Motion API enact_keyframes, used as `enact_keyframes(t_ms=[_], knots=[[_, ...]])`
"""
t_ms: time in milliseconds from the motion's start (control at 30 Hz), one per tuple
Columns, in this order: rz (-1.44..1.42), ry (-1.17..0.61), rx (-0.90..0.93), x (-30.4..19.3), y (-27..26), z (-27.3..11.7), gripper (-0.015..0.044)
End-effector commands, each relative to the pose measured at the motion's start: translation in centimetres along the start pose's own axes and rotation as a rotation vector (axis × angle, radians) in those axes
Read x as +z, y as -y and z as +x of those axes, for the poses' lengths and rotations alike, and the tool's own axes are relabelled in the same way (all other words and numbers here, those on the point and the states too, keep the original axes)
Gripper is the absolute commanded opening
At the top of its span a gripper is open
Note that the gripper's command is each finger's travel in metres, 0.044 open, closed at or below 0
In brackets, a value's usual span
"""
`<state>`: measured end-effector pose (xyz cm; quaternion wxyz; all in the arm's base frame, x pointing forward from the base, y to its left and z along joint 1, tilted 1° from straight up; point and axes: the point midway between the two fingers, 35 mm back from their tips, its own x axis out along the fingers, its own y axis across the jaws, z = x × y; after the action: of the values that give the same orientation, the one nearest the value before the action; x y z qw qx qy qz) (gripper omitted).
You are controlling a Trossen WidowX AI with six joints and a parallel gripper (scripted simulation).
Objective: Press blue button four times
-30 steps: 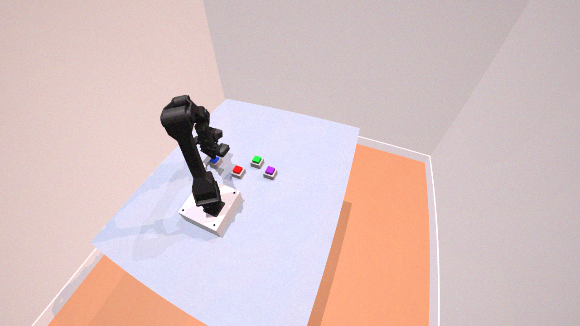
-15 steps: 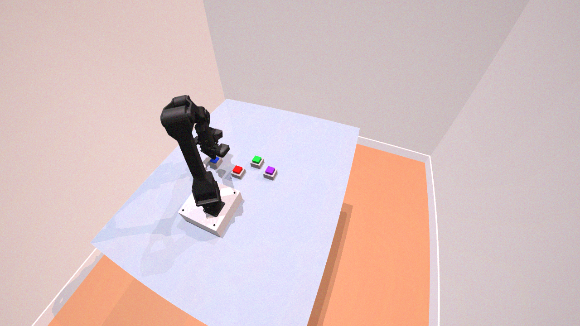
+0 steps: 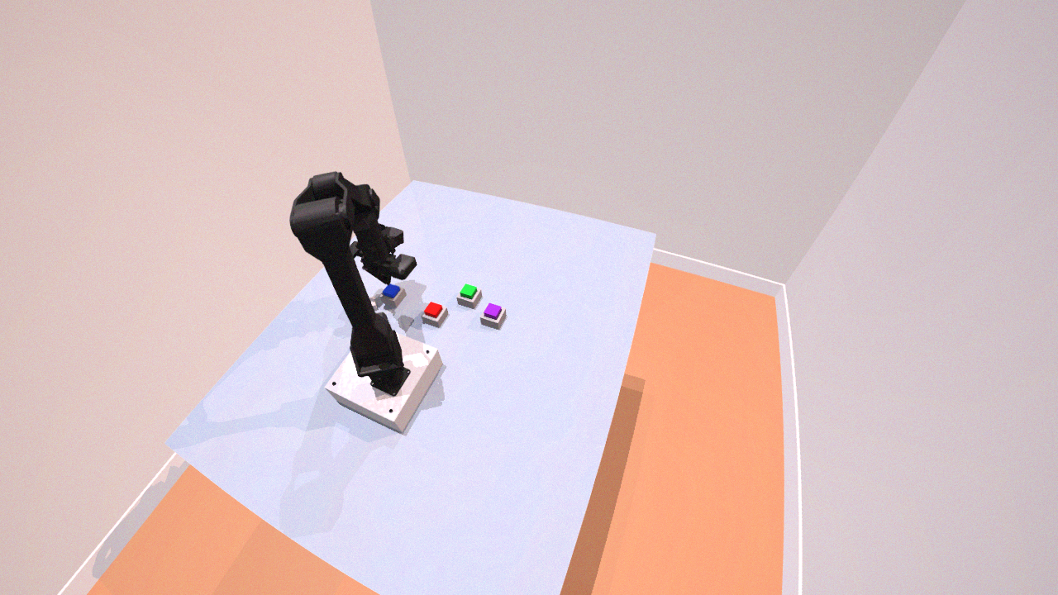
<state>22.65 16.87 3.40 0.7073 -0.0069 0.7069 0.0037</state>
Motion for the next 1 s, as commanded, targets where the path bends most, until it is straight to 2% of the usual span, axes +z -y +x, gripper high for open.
enact_keyframes(t_ms=[0, 567, 967], knots=[[0.005, 0.006, 0.000, 0.2, -0.1, 0.1, 0.0020], [0.005, 0.006, 0.000, 0.1, 0.0, 2.8, 0.0020], [0.005, 0.006, 0.000, 0.1, 0.0, 2.9, 0.0020]])
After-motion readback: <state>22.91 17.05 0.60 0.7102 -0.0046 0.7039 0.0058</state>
